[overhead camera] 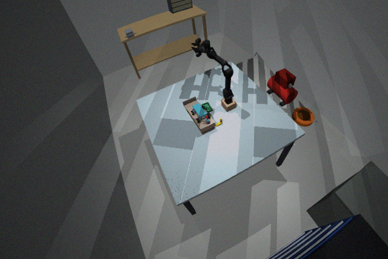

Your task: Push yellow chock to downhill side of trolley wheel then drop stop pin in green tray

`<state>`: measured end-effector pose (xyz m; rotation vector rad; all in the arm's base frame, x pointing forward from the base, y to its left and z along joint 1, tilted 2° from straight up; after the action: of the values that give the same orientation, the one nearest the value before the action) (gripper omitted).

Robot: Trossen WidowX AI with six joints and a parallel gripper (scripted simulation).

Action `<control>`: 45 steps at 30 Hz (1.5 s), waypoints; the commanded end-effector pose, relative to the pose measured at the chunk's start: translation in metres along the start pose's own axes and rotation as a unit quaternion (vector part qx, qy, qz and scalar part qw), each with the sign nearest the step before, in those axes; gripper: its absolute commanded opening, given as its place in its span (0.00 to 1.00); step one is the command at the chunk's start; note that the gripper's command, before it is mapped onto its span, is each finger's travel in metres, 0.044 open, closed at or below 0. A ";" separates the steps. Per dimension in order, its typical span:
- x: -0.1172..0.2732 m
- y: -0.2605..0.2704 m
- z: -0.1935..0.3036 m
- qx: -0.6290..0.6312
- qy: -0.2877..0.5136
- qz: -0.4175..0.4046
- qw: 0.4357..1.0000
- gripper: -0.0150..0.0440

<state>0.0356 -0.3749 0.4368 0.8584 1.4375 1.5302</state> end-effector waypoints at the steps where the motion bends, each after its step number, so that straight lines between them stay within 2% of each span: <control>1: -0.003 -0.010 0.027 0.037 0.028 0.023 0.999 0.58; 14: -0.008 -0.054 0.116 0.163 0.143 0.099 0.971 0.58; 23: 0.006 -0.086 0.180 0.264 0.244 0.134 0.923 0.58; 33: 0.046 -0.124 0.256 0.394 0.382 0.145 0.823 0.58; 45: 0.116 -0.162 0.326 0.527 0.533 0.103 0.654 0.58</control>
<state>0.2992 -0.1602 0.3073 0.7847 3.2690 1.3603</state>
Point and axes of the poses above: the point midway between the two fingers, 35 mm back from their tips, its own x axis back along the fingers, its own y axis across the jaws, z = x × y, the point moved 9 cm from there along x, back along the fingers, and after that the axes turned 4 degrees about -x, right-handed, at the moved point
